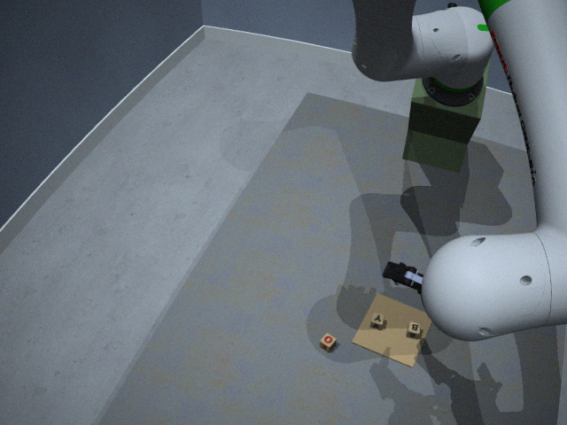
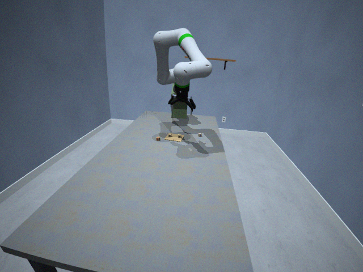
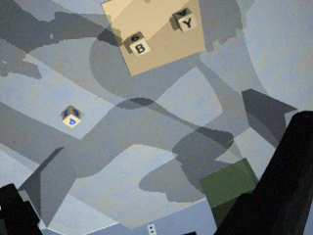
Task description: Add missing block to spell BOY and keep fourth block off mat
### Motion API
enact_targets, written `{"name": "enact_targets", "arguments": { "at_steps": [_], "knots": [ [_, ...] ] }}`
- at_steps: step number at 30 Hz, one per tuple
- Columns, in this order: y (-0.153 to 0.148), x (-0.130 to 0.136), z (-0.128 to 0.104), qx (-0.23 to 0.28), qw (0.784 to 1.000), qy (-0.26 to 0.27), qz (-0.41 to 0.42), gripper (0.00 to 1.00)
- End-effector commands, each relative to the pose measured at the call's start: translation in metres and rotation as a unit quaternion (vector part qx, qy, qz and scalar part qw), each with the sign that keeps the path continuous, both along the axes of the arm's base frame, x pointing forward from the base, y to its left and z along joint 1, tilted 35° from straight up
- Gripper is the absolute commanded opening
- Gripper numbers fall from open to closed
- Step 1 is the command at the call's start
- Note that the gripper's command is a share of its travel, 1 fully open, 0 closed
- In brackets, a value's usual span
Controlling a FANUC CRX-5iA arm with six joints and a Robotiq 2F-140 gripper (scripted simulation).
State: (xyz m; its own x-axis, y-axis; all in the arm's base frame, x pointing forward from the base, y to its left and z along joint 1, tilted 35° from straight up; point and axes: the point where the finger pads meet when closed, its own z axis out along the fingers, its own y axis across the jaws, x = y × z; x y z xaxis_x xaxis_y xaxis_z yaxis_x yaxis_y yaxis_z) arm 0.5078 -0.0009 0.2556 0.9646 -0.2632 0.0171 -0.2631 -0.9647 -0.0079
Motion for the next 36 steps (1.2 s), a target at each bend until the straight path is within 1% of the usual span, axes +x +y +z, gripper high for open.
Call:
{"name": "enact_targets", "arguments": {
  "at_steps": [1,2,4,5,10,19,21,22,27,36],
  "knots": [
    [0.0,0.004,-0.008,-0.002,0.998,-0.007,-0.069,1.0],
    [-0.001,0.005,-0.009,-0.001,0.997,-0.008,-0.082,1.0],
    [-0.001,0.005,-0.009,-0.001,0.997,-0.008,-0.082,1.0],
    [-0.001,0.007,-0.014,0.0,0.993,-0.012,-0.121,1.0],
    [-0.001,0.01,-0.021,0.002,0.983,-0.017,-0.182,1.0],
    [-0.002,0.016,-0.035,0.008,0.954,-0.026,-0.298,1.0],
    [-0.002,0.016,-0.035,0.008,0.954,-0.026,-0.298,1.0],
    [-0.003,0.017,-0.039,0.011,0.942,-0.029,-0.334,1.0],
    [-0.003,0.02,-0.046,0.015,0.92,-0.033,-0.391,1.0],
    [-0.004,0.025,-0.06,0.026,0.866,-0.04,-0.498,1.0]
  ]
}}
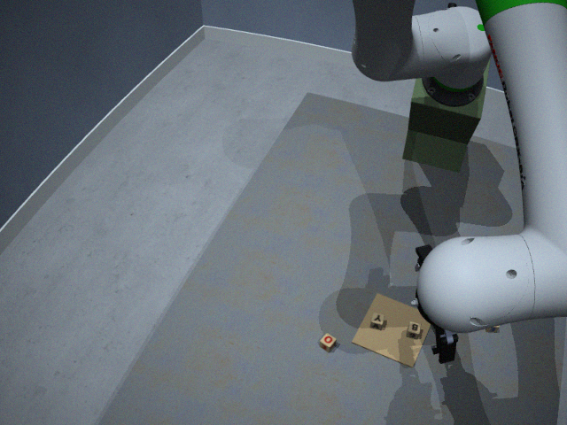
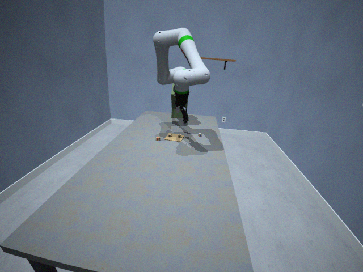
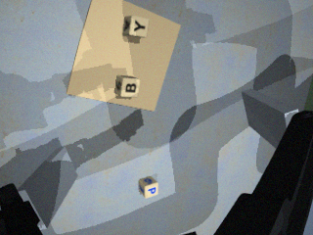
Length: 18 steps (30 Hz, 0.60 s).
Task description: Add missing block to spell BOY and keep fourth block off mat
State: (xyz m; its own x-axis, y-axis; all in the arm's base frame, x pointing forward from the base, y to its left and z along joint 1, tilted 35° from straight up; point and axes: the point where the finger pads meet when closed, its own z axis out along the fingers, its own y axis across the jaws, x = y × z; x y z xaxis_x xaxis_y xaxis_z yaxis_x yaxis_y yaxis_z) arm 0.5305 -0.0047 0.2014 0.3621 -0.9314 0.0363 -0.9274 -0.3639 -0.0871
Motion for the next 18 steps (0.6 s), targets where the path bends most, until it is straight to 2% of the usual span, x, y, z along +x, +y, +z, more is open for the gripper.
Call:
{"name": "enact_targets", "arguments": {
  "at_steps": [1,9,18],
  "knots": [
    [0.0,0.002,-0.006,0.002,0.998,-0.007,-0.056,1.0],
    [-0.001,0.007,-0.019,0.014,0.986,-0.017,-0.167,1.0],
    [-0.002,0.01,-0.031,0.027,0.962,-0.026,-0.27,1.0]
  ]
}}
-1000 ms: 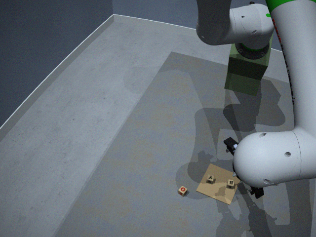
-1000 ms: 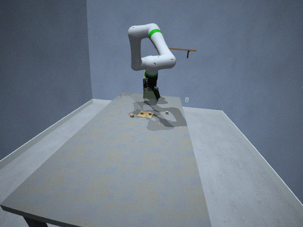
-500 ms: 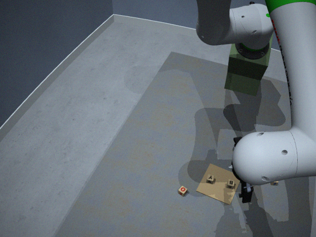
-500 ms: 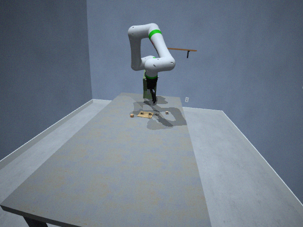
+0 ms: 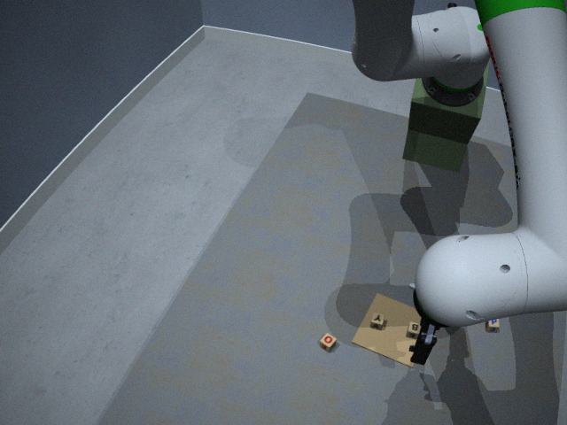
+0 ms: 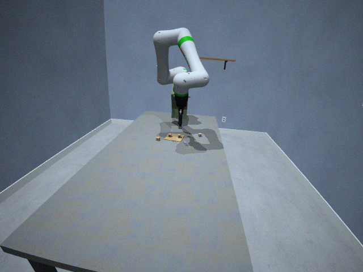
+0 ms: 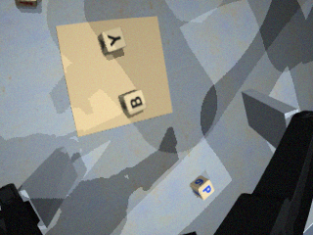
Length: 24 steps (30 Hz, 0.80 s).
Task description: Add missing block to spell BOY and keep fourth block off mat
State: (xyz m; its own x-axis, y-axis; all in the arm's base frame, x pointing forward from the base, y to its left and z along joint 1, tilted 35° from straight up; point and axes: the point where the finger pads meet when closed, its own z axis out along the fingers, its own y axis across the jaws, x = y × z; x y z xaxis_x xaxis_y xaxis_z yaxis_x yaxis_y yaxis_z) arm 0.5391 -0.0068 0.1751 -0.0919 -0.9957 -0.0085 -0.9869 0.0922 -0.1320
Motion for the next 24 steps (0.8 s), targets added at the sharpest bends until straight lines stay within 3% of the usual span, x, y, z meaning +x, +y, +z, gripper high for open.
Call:
{"name": "enact_targets", "arguments": {
  "at_steps": [1,2,18,24],
  "knots": [
    [0.0,0.001,-0.004,0.001,0.999,-0.006,-0.043,1.0],
    [-0.001,0.003,-0.009,0.007,0.997,-0.01,-0.081,1.0],
    [-0.002,0.007,-0.028,0.036,0.966,-0.025,-0.256,1.0],
    [-0.003,0.01,-0.039,0.053,0.936,-0.033,-0.348,1.0]
  ]
}}
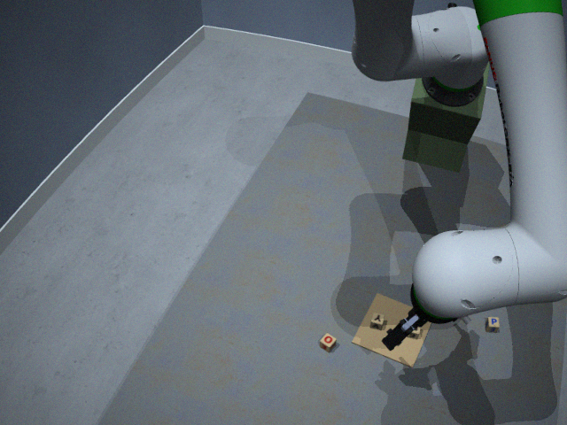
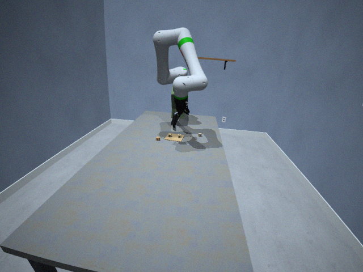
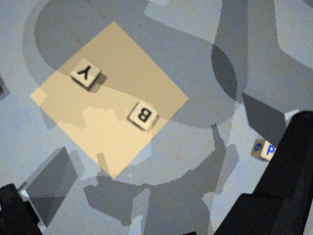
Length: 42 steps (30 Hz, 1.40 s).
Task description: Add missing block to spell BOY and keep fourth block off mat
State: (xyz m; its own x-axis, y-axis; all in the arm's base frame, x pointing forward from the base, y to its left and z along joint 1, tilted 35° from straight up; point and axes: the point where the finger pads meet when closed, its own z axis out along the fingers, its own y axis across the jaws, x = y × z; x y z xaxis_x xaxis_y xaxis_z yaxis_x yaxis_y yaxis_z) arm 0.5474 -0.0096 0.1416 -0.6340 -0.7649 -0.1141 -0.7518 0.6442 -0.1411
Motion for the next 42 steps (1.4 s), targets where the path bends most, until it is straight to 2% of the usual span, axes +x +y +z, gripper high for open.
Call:
{"name": "enact_targets", "arguments": {
  "at_steps": [1,9,11,13,23,26,28,35,42],
  "knots": [
    [-0.001,0.002,-0.007,0.008,0.998,-0.009,-0.069,1.0],
    [-0.001,0.003,-0.018,0.029,0.985,-0.018,-0.169,1.0],
    [-0.001,0.003,-0.018,0.029,0.985,-0.018,-0.169,1.0],
    [-0.002,0.004,-0.023,0.04,0.975,-0.022,-0.216,1.0],
    [-0.003,0.005,-0.035,0.066,0.943,-0.031,-0.323,1.0],
    [-0.003,0.006,-0.04,0.078,0.925,-0.034,-0.37,1.0],
    [-0.003,0.006,-0.04,0.078,0.925,-0.034,-0.37,1.0],
    [-0.003,0.006,-0.049,0.098,0.89,-0.039,-0.444,1.0],
    [-0.004,0.006,-0.052,0.106,0.875,-0.041,-0.471,1.0]
  ]
}}
